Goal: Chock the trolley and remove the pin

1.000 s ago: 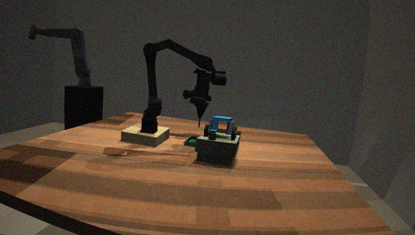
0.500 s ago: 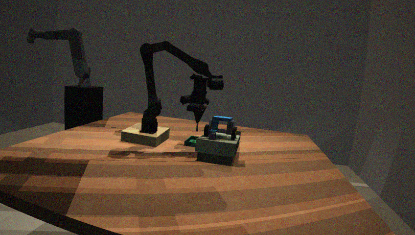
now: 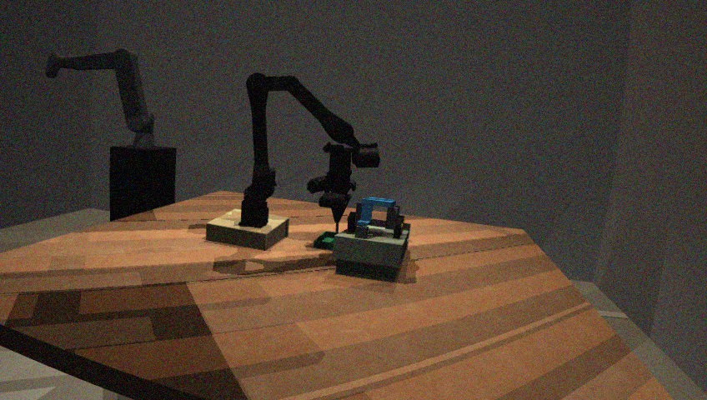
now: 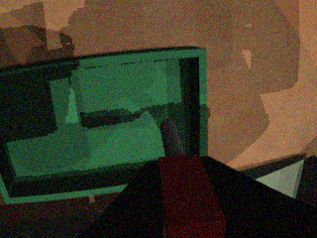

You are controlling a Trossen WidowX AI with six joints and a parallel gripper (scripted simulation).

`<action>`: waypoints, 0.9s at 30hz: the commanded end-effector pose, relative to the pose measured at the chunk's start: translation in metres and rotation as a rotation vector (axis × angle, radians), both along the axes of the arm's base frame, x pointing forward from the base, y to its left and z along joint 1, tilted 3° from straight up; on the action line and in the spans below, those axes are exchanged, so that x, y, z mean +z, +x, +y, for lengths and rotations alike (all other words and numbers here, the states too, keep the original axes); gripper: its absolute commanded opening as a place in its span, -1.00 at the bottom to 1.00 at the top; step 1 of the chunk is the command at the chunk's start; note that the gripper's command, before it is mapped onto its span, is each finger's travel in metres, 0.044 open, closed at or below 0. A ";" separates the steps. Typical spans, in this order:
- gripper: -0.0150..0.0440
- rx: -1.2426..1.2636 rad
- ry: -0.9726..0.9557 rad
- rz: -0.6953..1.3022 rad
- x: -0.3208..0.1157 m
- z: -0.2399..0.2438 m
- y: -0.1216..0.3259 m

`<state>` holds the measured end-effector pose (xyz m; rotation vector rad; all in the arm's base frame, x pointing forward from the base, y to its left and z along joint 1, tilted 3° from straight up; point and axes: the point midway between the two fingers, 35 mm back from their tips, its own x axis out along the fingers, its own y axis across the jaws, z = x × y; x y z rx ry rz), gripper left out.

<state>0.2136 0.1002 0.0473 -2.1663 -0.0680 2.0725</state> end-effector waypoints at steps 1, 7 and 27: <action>-0.49 -0.001 0.003 0.007 -0.008 0.003 -0.002; -0.05 -0.001 0.003 0.007 -0.008 0.002 -0.002; 0.15 -0.001 0.001 0.007 -0.011 -0.013 -0.001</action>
